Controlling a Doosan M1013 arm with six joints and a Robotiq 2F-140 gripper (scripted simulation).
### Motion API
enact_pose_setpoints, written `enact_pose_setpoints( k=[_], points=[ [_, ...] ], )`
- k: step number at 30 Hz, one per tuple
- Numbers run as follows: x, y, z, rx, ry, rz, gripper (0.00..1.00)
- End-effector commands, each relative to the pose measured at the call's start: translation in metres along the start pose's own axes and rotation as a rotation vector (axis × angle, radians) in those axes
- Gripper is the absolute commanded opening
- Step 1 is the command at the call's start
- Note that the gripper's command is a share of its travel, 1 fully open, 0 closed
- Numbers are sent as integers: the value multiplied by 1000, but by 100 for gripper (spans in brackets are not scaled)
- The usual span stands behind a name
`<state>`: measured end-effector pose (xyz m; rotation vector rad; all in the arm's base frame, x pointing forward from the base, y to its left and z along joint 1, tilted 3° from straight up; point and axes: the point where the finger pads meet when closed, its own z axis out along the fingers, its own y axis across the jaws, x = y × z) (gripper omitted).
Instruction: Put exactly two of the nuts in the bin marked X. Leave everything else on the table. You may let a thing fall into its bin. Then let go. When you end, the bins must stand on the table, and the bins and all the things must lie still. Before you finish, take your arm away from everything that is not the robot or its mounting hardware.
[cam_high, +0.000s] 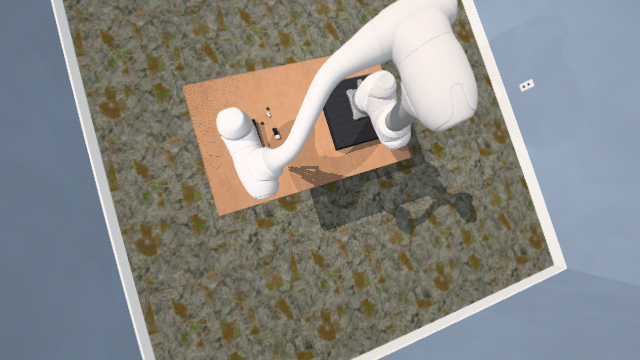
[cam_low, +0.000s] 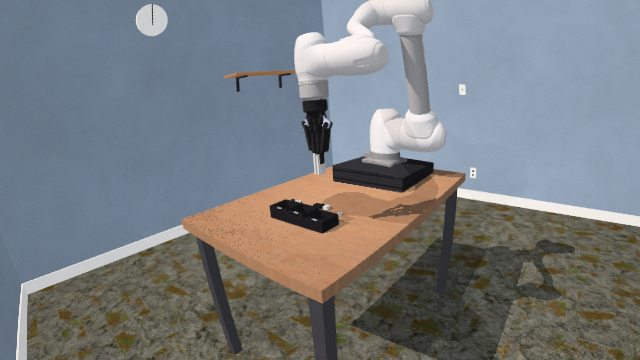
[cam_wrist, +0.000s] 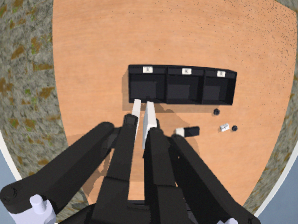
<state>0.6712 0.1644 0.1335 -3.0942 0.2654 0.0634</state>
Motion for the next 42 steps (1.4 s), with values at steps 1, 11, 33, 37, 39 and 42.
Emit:
enact_pose_setpoints(
  k=[1, 11, 33, 37, 39, 42],
  points=[
    [4, 2, -5, -1, 8, 4, 5],
    [4, 2, -5, -1, 8, 4, 5],
    [-29, 137, 49, 4, 6, 705, 20],
    [-36, 168, 61, 3, 6, 837, 20],
    [-40, 183, 67, 3, 7, 903, 20],
    [-43, 198, 73, 2, 8, 909, 20]
  ],
)
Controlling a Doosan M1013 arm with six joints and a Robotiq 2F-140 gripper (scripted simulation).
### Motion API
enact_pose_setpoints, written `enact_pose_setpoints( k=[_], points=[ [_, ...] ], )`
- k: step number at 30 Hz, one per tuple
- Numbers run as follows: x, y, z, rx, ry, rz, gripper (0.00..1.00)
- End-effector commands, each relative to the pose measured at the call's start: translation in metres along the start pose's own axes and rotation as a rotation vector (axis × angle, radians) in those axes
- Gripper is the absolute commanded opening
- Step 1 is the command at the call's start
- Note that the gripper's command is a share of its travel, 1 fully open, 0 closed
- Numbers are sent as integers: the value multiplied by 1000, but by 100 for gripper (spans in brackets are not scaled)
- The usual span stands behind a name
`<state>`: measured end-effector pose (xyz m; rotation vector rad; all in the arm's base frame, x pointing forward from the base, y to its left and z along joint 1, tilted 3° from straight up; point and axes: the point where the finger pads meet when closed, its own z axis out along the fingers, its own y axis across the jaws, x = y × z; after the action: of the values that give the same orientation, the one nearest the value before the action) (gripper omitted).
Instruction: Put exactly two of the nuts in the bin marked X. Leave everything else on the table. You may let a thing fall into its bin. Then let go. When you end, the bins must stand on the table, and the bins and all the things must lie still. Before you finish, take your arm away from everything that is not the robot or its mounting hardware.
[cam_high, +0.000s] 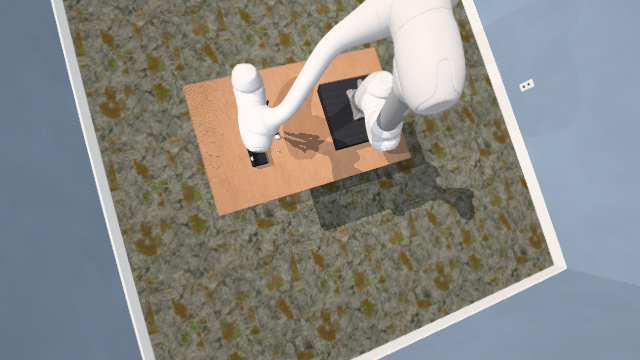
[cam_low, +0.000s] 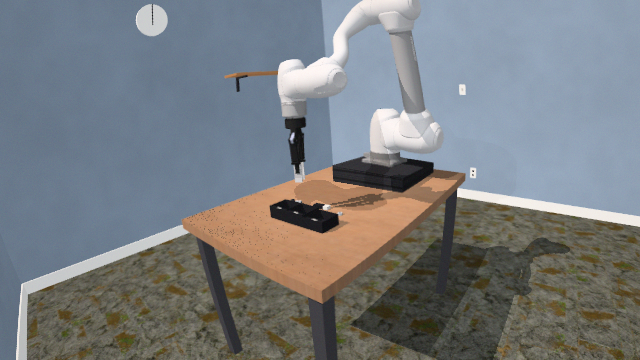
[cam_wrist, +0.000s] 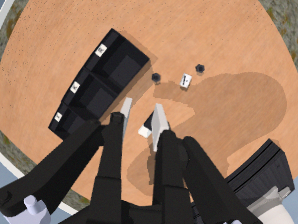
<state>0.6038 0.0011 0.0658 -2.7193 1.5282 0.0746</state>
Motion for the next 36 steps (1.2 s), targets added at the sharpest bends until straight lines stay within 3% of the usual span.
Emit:
enact_pose_setpoints(
  k=[1, 15, 36],
  points=[
    [12, 21, 9, -2, 5, 56, 20],
    [72, 107, 47, -2, 5, 56, 20],
    [68, 107, 47, -2, 5, 56, 20]
  ],
)
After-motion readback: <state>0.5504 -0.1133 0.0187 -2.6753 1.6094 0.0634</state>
